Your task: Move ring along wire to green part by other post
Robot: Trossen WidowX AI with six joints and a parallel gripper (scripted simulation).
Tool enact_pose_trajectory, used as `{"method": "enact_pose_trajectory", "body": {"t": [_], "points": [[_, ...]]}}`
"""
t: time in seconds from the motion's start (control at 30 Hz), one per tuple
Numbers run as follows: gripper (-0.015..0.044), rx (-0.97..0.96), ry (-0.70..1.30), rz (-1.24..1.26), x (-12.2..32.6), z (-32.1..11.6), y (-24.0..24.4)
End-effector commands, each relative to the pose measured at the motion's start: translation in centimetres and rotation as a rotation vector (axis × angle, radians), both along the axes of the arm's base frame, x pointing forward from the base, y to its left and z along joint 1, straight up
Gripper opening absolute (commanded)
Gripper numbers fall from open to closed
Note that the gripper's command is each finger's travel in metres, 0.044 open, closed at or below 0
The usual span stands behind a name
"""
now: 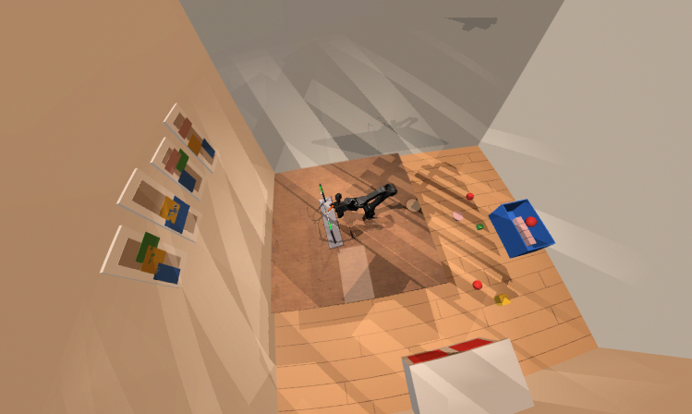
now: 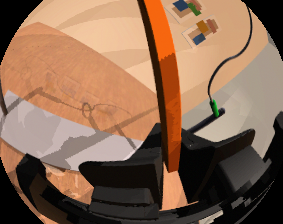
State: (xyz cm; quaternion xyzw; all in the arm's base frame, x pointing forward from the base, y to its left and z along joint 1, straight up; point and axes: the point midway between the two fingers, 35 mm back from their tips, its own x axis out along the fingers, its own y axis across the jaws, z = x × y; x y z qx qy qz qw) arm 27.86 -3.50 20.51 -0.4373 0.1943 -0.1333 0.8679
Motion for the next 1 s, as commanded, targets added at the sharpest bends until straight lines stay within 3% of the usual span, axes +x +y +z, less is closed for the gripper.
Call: {"method": "enact_pose_trajectory", "body": {"t": [0.0, 0.97], "points": [[-0.015, 0.085, 0.012, -0.001, 0.0, -1.0, 0.8], [-0.015, 0.731, 0.001, 0.058, 0.1, -6.0, 9.5]]}}
